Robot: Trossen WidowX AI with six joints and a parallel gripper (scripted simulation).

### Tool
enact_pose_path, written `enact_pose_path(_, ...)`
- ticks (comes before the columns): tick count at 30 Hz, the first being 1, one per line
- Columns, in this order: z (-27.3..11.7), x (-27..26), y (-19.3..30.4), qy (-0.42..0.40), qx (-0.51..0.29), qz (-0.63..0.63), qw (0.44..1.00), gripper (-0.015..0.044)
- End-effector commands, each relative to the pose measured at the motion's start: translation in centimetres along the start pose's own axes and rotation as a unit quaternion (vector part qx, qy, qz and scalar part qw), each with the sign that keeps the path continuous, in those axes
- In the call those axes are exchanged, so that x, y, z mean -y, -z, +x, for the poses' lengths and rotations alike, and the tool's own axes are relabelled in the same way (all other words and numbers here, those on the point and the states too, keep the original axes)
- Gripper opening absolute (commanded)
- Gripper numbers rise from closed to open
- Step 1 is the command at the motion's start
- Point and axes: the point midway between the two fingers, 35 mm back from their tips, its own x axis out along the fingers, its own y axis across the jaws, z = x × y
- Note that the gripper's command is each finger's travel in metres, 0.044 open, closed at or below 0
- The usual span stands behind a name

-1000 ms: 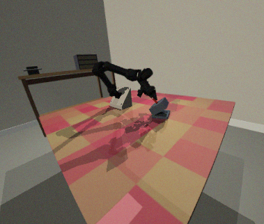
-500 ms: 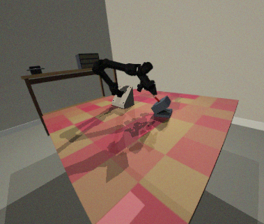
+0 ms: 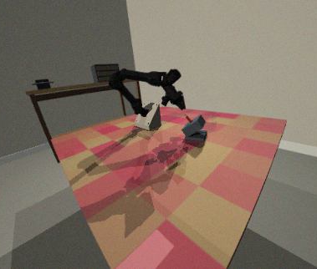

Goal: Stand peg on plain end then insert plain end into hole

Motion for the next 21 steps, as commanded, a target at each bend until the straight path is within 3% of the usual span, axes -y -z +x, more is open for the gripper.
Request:
enact_pose_path(1, -1.0, -0.2, 0.1, -0.004, -0.002, 0.004, 1.000, 0.0440)
enact_pose_path(21, -3.2, 0.2, 0.0, -0.004, -0.002, 0.003, 1.000, 0.0440)
